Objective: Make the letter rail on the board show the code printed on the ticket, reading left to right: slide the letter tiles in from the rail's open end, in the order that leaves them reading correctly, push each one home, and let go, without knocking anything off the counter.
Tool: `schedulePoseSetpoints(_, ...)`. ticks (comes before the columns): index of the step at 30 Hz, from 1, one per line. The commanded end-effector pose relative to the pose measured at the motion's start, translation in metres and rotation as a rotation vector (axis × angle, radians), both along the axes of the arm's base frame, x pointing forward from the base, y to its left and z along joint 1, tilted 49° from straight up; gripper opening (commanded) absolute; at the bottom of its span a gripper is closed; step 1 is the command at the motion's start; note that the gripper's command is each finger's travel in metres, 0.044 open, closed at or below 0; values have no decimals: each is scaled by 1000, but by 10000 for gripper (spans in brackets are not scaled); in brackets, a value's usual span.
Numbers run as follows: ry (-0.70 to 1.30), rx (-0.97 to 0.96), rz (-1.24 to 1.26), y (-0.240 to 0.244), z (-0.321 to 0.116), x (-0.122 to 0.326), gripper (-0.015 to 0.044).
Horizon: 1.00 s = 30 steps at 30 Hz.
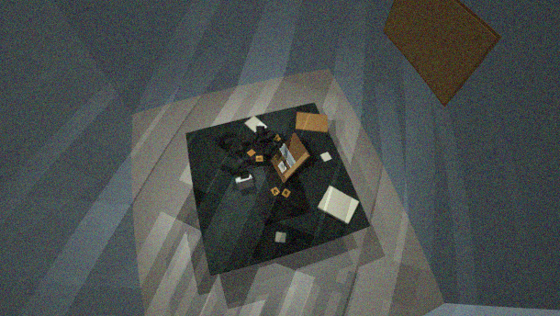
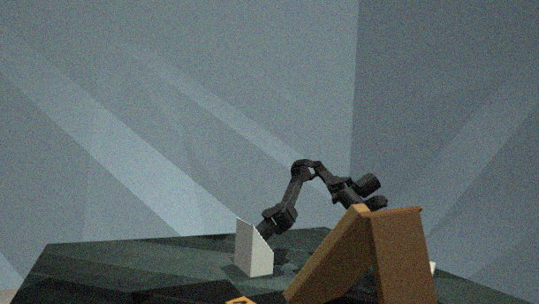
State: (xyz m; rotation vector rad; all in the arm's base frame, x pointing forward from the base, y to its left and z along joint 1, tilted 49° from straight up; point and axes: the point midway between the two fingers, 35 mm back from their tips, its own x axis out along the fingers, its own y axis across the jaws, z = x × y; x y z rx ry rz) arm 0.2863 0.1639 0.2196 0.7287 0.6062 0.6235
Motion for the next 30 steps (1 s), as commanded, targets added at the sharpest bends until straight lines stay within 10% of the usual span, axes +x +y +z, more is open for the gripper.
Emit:
schedulePoseSetpoints(1, -5, -3, 2, -1, -1, 1, 0)
schedulePoseSetpoints(30, -5, -4, 2, -10, -13, 6, 0)
